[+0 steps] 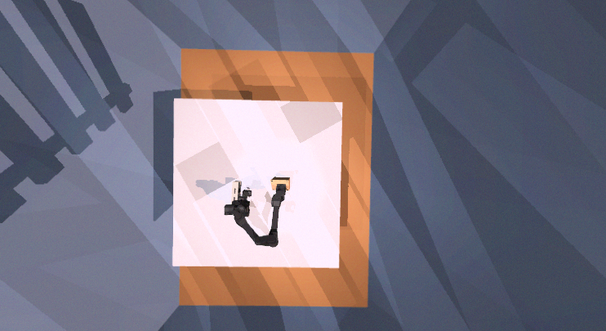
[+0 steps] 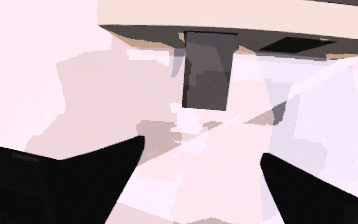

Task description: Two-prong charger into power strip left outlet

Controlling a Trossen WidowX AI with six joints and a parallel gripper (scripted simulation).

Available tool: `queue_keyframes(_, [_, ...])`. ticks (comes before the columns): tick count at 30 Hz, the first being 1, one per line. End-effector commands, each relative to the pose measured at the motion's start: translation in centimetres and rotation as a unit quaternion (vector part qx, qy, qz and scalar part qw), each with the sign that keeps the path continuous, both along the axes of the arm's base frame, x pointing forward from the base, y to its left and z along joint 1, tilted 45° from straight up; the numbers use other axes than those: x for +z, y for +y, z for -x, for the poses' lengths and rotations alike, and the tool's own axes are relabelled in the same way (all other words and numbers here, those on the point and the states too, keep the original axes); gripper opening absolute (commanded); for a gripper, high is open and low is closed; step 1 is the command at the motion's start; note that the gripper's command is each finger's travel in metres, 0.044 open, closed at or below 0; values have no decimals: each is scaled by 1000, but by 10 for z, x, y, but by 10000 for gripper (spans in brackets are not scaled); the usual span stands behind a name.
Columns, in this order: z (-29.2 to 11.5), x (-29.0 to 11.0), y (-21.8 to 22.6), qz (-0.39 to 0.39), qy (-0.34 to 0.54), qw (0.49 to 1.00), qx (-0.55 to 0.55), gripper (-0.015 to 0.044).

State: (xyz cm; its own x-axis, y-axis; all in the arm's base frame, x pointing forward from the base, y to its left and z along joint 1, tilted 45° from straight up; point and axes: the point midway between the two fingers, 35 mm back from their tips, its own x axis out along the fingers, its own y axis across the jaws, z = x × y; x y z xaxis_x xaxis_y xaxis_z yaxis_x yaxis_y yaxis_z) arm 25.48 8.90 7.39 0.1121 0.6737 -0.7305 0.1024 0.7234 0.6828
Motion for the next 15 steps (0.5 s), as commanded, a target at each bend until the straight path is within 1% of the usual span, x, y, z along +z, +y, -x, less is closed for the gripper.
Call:
queue_keyframes(1, [0, 18, -17, 15, -38, 996, -74, 440])
queue_keyframes(7, [2, 43, -44, 23, -100, 973, -205, 440])
queue_keyframes(15, [2, 44, -45, 23, -102, 972, -209, 440])
